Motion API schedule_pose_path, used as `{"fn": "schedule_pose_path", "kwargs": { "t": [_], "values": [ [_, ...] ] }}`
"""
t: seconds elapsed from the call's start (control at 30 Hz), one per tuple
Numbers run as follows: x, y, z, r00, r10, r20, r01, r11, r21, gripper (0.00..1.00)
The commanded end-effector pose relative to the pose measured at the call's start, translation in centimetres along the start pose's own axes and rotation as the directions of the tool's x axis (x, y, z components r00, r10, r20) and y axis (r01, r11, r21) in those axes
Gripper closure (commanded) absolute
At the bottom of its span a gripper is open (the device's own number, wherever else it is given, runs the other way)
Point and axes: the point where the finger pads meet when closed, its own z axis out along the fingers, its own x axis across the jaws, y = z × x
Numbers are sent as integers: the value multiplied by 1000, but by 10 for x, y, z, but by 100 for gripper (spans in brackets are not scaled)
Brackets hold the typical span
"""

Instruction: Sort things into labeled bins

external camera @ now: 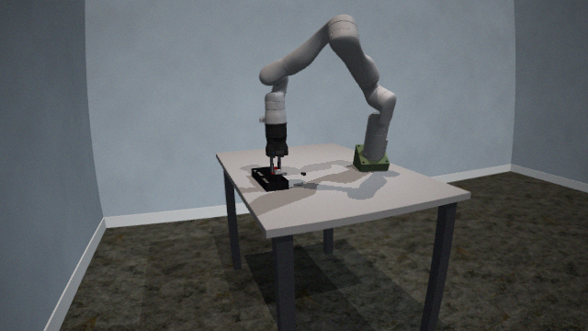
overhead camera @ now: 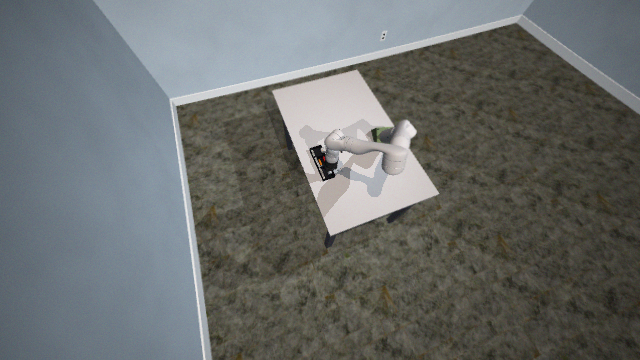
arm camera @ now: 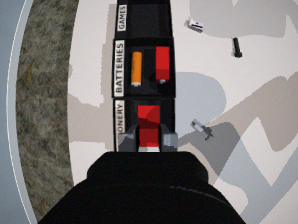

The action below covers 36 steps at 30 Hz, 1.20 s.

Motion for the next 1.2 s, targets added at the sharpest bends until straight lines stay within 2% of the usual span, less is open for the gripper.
{"fn": "schedule_pose_path", "kwargs": {
  "t": [0.0,0.43,1.17],
  "values": [
    [-1,-1,-3,1000,-4,16,4,1000,-8,55],
    [0,-1,-3,1000,-2,9,2,1000,-5,55],
    [0,-1,40,1000,-6,10,6,1000,-4,55]
  ]
}}
